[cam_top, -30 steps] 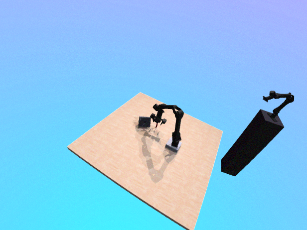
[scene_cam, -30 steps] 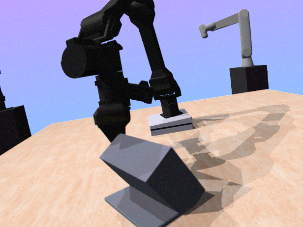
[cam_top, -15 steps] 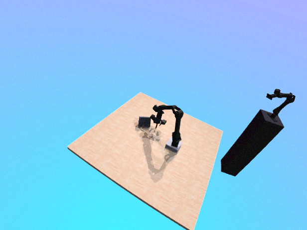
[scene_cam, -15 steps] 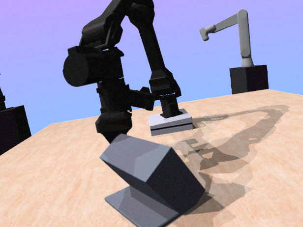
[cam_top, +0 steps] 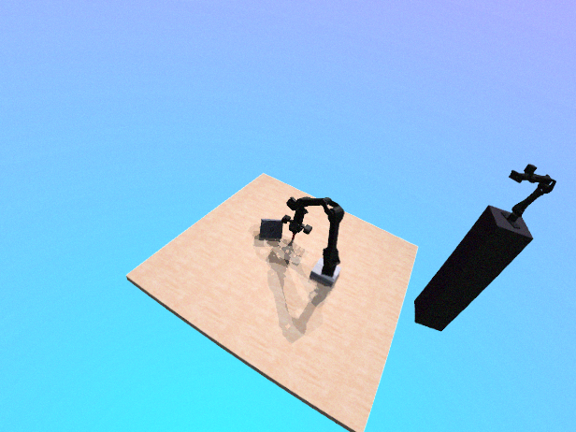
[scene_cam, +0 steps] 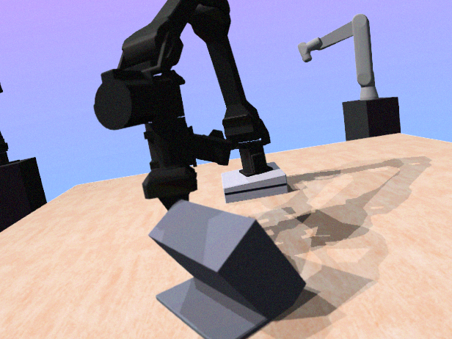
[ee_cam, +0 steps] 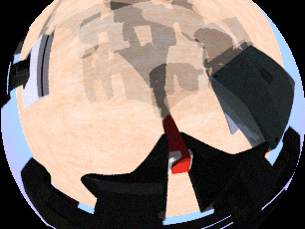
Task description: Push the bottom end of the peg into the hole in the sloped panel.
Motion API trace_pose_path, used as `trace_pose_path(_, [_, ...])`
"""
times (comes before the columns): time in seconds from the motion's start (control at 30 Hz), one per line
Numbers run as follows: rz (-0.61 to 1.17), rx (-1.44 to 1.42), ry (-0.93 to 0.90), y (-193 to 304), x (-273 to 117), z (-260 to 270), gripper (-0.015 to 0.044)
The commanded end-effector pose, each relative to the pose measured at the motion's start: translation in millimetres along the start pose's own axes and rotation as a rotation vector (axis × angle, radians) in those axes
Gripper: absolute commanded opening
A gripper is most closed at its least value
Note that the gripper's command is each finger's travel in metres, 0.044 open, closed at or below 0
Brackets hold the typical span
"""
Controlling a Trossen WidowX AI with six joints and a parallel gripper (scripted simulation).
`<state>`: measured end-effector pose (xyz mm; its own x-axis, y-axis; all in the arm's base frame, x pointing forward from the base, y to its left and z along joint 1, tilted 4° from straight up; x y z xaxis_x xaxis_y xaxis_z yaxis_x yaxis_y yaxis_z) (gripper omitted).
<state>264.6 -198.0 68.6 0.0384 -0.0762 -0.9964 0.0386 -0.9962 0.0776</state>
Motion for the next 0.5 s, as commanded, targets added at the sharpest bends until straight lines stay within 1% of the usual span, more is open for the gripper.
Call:
trace_pose_path(0.0, [0.000, 0.000, 0.000, 0, 0, 0, 0.0000])
trace_pose_path(0.23, [0.000, 0.000, 0.000, 0, -4, -1, 0.0000])
trace_pose_path(0.47, [0.001, -0.003, 0.000, 1, -31, -2, 0.0000])
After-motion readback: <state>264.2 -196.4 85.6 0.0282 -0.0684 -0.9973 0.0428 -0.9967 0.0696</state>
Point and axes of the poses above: the point midway between the two fingers, 35 mm back from their tips, its own x axis out along the fingers, its own z axis across the jaws, y = z × x, the point moved 1 cm from there along -x, back along the fingers, and after that the axes turned 11 degrees about -x, right-handed, at the moved point
